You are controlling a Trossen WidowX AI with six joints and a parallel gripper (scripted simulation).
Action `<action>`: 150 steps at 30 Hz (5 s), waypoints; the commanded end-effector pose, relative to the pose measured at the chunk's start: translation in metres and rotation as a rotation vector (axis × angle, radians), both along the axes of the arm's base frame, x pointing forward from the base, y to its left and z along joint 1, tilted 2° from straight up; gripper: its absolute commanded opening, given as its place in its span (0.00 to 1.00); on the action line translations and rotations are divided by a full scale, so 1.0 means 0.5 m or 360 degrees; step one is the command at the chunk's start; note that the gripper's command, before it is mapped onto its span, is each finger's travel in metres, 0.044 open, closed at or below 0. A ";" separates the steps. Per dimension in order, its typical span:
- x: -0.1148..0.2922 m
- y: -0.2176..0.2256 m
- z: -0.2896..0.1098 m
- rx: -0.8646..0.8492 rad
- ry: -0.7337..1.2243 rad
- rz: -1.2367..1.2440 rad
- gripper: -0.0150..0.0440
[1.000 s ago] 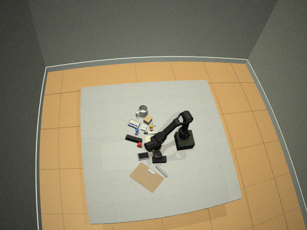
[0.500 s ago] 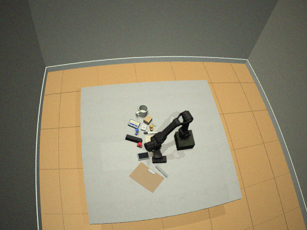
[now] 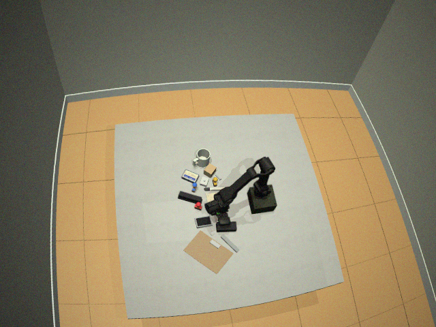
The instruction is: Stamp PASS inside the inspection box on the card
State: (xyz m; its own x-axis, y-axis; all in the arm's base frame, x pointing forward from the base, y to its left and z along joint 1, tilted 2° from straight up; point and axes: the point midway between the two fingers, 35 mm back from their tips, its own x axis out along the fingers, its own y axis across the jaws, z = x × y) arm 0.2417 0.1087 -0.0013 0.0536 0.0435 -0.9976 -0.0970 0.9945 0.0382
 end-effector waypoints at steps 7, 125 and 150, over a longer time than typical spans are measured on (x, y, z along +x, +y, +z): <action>0.001 0.000 0.010 0.0003 0.0001 0.0002 0.25; 0.006 -0.002 0.124 0.0024 -0.0007 0.0003 0.25; 0.182 0.057 0.144 0.0029 -0.0020 0.0003 0.25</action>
